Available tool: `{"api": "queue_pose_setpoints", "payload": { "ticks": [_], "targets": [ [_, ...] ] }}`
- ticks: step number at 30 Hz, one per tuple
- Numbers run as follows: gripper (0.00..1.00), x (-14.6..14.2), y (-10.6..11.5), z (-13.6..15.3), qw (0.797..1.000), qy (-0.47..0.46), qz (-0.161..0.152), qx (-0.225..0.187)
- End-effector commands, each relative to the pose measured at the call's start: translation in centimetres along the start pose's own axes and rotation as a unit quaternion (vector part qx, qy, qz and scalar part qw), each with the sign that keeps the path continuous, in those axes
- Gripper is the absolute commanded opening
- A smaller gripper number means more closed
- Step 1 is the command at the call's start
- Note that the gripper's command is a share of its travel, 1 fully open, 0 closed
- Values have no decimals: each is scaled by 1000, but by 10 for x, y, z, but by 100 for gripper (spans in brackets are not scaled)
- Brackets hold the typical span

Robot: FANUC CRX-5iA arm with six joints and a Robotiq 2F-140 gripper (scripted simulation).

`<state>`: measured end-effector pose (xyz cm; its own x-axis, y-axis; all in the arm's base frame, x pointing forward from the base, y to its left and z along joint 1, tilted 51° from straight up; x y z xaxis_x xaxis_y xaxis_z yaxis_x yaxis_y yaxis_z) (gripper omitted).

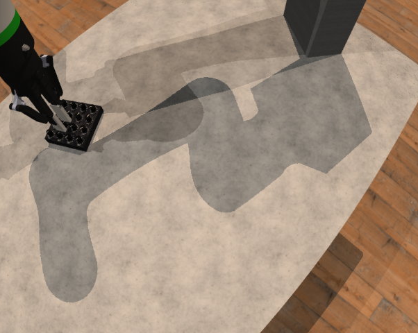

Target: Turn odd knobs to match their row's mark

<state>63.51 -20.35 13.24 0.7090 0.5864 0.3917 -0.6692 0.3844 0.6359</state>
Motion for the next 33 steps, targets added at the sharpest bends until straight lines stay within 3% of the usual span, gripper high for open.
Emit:
{"api": "queue_pose_setpoints", "payload": {
  "ticks": [1,21,22,33],
  "targets": [
    [12,1,0,0,1000,0,-7,-6],
    [12,1,0,0,1000,0,-7,-6],
    [5,1,0,0,1000,0,-7,-6],
    [5,1,0,0,1000,0,-7,-6]
  ]
}}
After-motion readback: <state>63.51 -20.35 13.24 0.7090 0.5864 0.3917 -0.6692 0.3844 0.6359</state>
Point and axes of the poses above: the point where the finger pads meet when closed, its own y axis back along the fingers, its own x axis across the jaws, z = x × y, the point moved 1 cm from there along y, back along the fingers
